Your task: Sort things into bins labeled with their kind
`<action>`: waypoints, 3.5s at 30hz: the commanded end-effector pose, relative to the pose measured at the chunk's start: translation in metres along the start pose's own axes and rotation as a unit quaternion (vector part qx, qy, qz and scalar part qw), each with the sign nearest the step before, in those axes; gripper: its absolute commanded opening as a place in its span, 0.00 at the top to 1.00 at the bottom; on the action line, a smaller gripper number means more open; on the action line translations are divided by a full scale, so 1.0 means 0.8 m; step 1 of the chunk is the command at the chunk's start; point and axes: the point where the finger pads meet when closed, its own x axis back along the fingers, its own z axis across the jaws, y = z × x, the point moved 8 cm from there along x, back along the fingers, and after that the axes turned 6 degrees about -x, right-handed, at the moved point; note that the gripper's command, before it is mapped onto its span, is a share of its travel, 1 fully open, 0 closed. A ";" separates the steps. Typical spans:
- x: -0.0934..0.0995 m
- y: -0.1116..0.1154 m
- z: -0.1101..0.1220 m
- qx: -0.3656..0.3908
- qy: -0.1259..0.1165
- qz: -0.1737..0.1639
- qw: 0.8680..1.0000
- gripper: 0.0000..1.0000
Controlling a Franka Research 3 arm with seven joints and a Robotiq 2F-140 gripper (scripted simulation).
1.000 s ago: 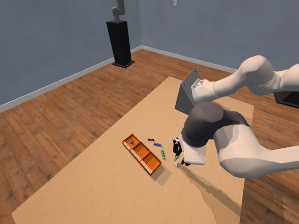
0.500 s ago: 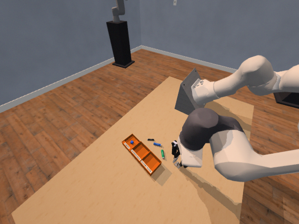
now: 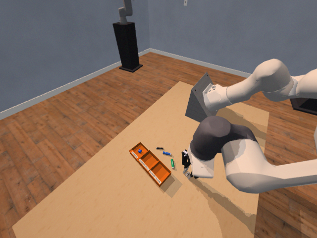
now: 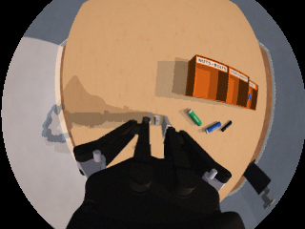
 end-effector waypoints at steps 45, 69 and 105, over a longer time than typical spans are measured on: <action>0.032 0.001 0.000 0.004 0.000 0.001 1.000 0.94; 0.074 0.001 0.000 0.004 0.000 0.001 1.000 0.94; 0.083 -0.072 0.086 0.004 0.000 0.001 1.000 0.94</action>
